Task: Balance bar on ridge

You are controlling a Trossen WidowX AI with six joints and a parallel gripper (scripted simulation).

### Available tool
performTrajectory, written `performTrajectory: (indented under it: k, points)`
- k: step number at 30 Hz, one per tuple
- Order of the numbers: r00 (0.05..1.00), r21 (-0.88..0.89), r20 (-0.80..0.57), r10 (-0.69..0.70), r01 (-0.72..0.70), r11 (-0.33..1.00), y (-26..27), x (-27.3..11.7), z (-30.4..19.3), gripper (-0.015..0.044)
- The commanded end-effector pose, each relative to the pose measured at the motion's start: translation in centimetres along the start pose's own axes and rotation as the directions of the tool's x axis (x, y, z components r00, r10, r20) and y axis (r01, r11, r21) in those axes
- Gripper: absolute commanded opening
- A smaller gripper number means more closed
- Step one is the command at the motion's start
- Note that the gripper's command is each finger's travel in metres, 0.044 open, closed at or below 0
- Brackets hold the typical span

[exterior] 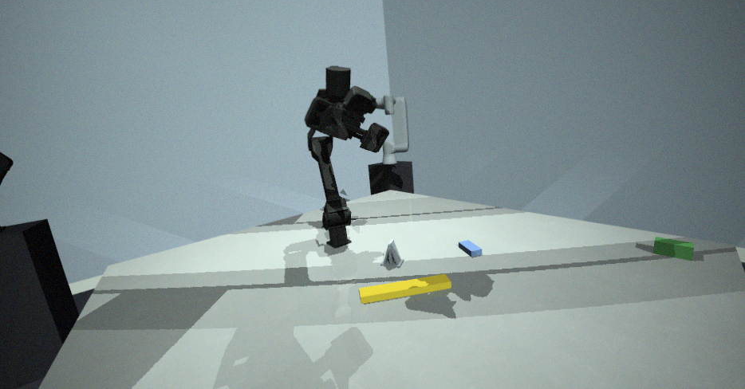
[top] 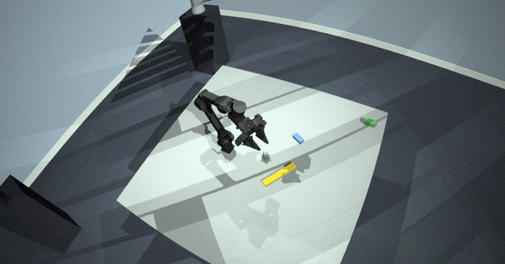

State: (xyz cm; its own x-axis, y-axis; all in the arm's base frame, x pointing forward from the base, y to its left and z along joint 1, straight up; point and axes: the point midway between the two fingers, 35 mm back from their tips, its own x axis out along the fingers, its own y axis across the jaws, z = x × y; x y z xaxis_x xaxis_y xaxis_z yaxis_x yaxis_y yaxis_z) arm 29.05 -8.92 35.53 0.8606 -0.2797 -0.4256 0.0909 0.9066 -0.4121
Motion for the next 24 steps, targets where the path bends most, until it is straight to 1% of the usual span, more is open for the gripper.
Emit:
performTrajectory:
  k: [1, 12, 24]
  points:
    - [0.997, -0.063, -0.064, 0.049, -0.053, 0.997, 0.8, 1.6, -0.7, 0.0315]
    - [0.954, -0.201, -0.250, 0.164, -0.217, 0.955, 3.2, 5.7, -3.6, 0.0315]
    - [0.856, -0.306, -0.443, 0.267, -0.425, 0.852, 5.8, 9.2, -7.0, 0.0315]
